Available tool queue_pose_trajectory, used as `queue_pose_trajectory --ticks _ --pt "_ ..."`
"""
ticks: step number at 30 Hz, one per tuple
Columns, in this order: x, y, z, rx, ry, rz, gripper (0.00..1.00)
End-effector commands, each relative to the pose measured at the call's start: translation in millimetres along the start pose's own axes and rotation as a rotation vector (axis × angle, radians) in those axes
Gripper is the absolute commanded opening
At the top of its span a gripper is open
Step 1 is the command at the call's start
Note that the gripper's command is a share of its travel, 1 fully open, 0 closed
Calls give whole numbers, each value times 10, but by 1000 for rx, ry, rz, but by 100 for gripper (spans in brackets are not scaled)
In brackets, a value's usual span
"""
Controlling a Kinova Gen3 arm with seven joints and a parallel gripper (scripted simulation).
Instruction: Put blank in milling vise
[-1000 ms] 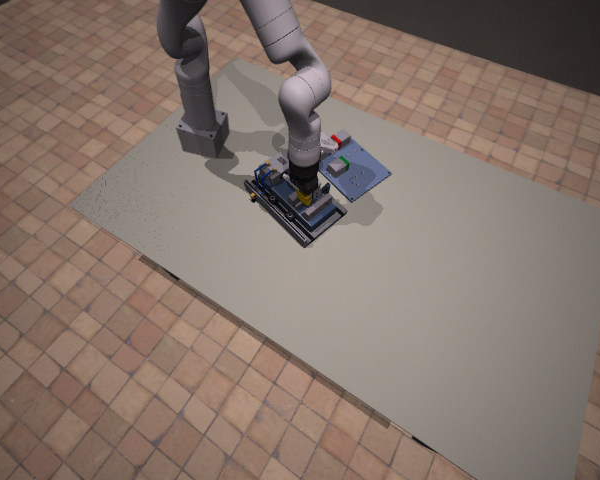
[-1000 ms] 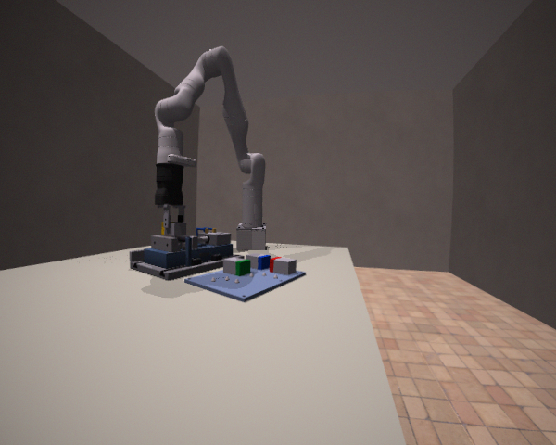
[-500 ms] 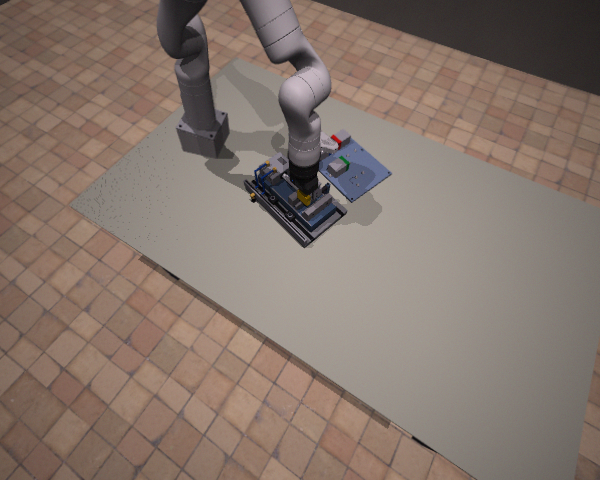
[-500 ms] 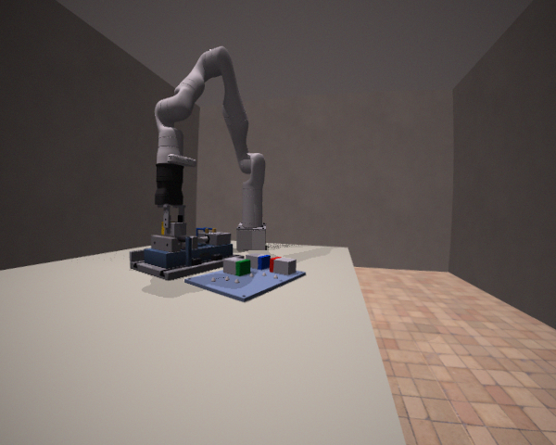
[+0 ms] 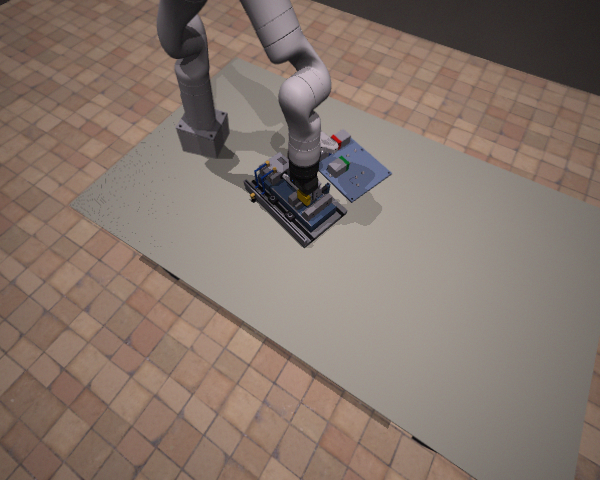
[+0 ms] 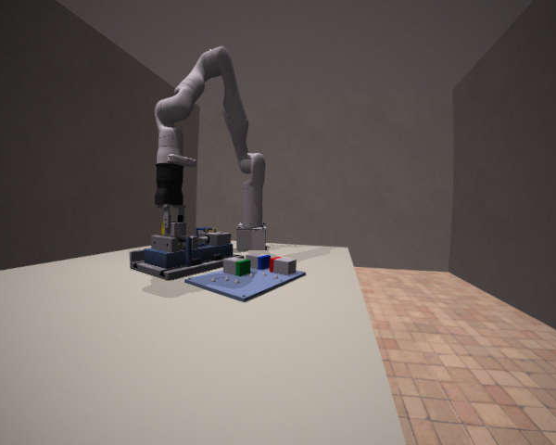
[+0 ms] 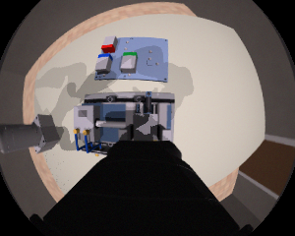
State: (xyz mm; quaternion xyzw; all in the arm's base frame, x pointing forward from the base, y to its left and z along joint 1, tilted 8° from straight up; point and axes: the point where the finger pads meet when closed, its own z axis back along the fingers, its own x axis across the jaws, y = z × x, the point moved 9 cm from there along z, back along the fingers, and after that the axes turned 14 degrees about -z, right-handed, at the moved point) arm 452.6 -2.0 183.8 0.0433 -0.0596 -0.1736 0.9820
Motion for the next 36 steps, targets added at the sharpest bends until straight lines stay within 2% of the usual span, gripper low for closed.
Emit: queue_pose_trajectory --ticks 1,36 --pt "5 0 -7 0 -3 -13 0" --pt "5 1 7 0 -2 -1 0"
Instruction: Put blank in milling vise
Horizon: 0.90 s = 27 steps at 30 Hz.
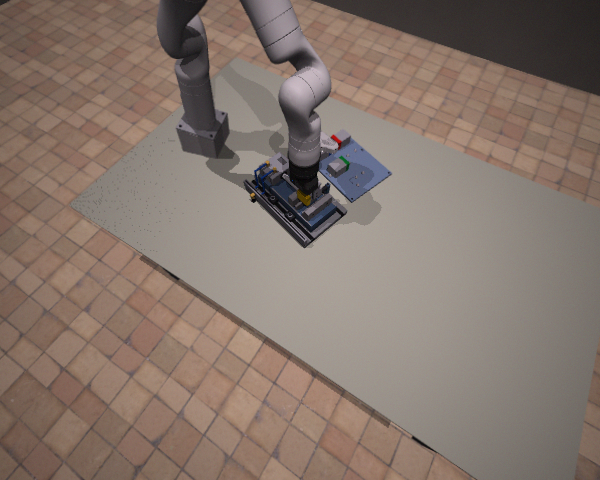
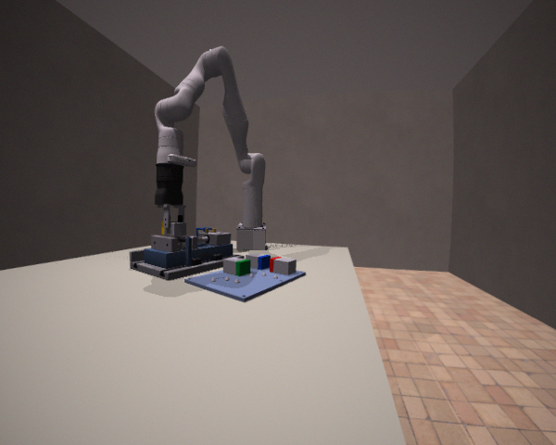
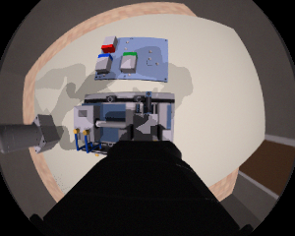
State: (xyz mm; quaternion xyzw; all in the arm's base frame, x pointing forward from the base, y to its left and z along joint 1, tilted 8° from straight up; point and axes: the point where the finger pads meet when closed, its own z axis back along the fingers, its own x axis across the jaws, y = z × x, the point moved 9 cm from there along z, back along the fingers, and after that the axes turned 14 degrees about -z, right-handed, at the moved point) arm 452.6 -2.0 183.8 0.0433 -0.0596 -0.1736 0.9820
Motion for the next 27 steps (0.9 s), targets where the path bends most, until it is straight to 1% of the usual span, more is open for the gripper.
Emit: queue_pose_trajectory --ticks 1,27 --pt "5 1 6 0 -2 -2 0" --pt "5 0 -3 0 -2 -9 0"
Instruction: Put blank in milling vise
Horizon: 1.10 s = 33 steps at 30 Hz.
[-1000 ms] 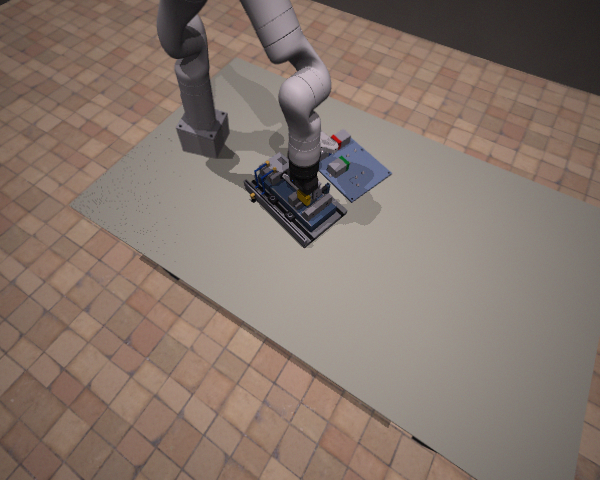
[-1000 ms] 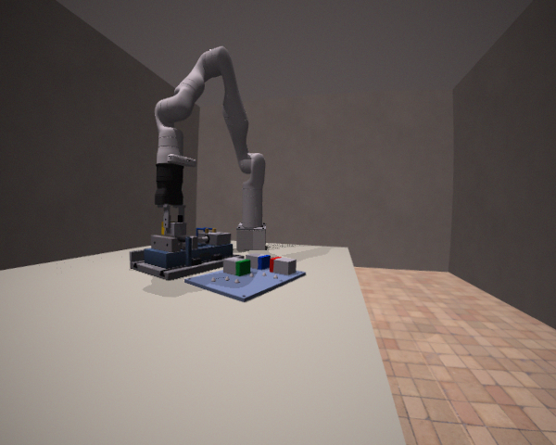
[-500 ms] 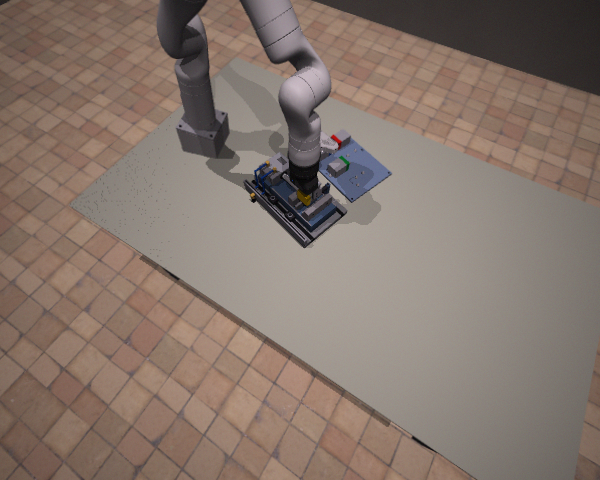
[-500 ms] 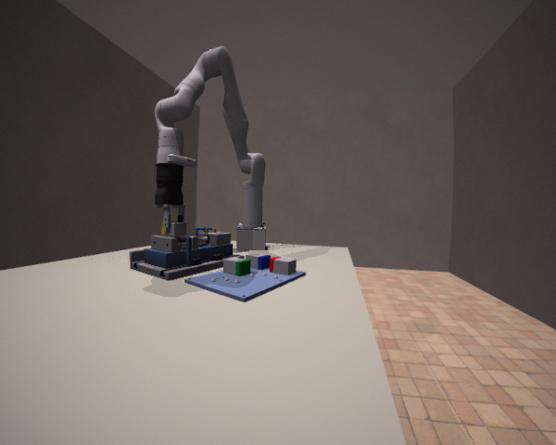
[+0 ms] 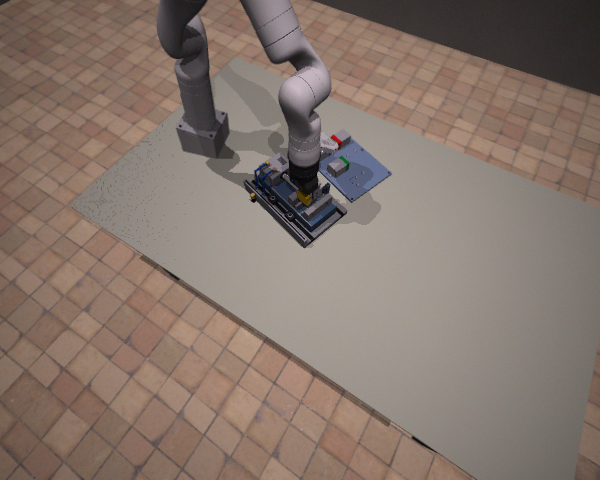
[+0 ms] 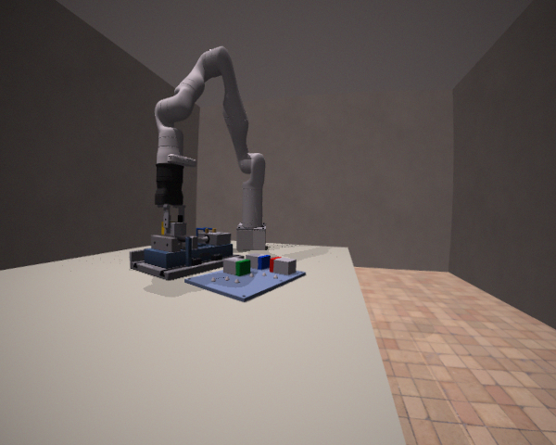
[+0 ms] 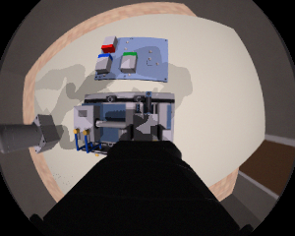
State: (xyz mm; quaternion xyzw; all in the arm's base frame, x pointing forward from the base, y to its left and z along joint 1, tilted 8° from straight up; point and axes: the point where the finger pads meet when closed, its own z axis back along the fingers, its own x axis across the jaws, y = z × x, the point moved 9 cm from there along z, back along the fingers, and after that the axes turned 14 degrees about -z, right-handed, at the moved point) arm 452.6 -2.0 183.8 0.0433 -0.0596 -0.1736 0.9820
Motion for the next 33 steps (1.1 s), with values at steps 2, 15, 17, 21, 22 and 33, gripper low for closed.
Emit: queue_pose_trajectory --ticks 2,15,17,21,22,33 --pt "5 0 -5 0 -2 -11 0" --pt "5 0 -1 0 -2 -8 0" --pt "5 0 -3 0 -2 -9 0" --pt "5 0 -7 0 -3 -13 0" --pt "5 0 -7 0 -3 -13 0" --pt "5 0 -2 0 -2 -8 0"
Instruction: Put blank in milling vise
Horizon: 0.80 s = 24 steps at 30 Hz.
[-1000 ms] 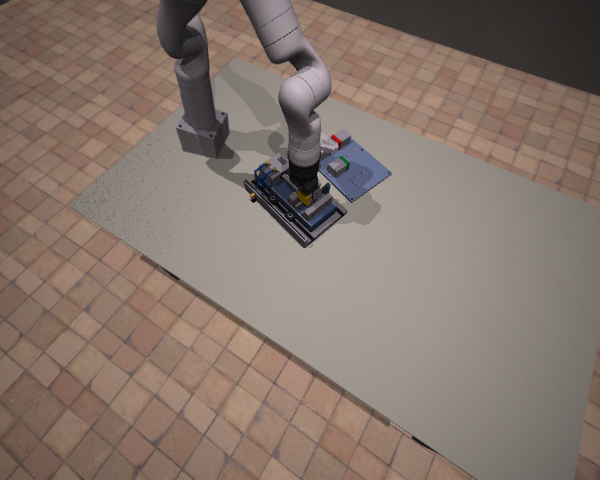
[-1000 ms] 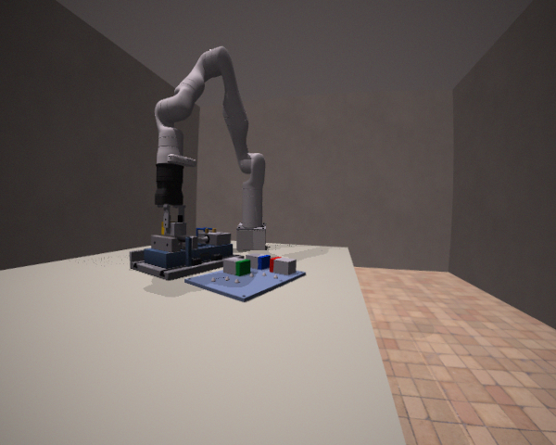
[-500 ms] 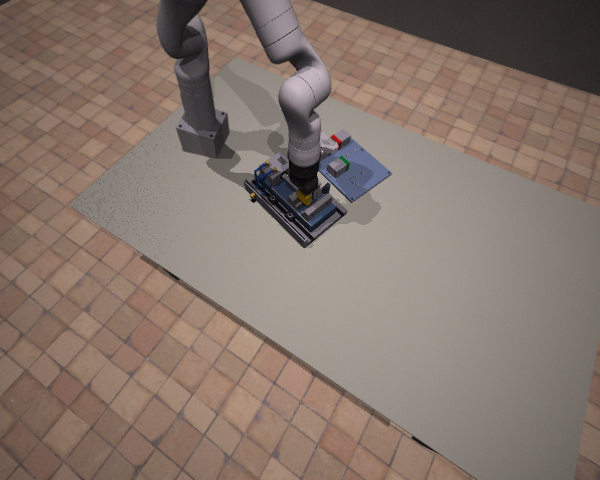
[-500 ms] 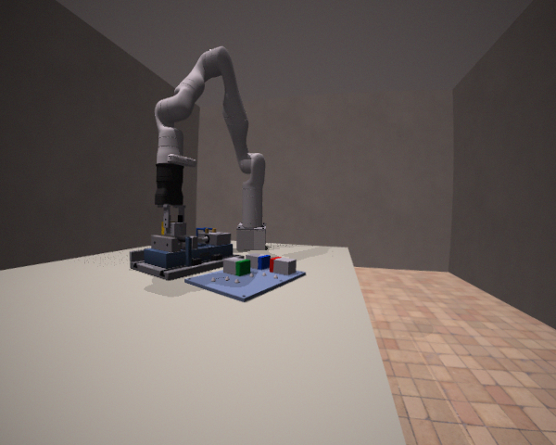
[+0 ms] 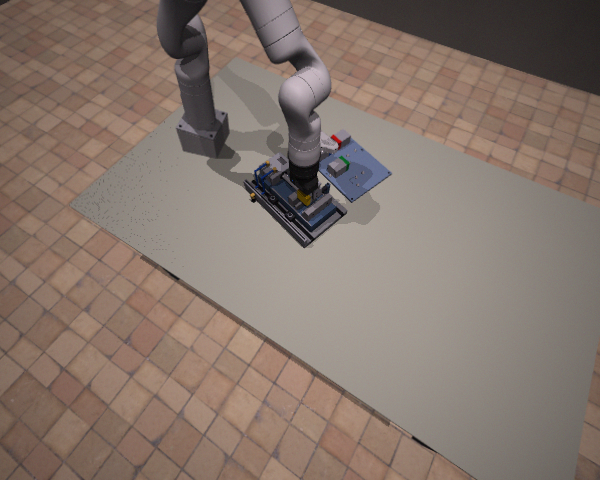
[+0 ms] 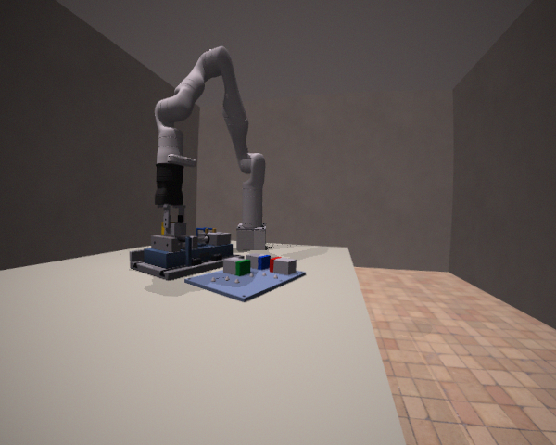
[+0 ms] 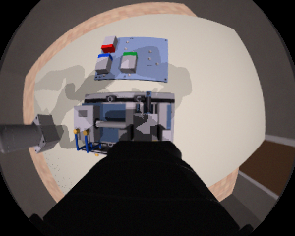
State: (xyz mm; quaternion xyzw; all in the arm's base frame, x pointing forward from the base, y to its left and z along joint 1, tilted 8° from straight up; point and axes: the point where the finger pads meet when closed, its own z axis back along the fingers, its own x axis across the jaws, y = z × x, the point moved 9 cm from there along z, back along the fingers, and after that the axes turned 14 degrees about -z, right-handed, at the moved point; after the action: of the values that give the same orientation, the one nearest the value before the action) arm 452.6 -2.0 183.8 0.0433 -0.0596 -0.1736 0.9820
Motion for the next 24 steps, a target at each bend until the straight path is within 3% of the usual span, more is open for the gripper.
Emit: queue_pose_trajectory --ticks 1,24 --pt "5 0 -3 0 -2 -9 0" --pt "9 8 -21 0 -3 -13 0"
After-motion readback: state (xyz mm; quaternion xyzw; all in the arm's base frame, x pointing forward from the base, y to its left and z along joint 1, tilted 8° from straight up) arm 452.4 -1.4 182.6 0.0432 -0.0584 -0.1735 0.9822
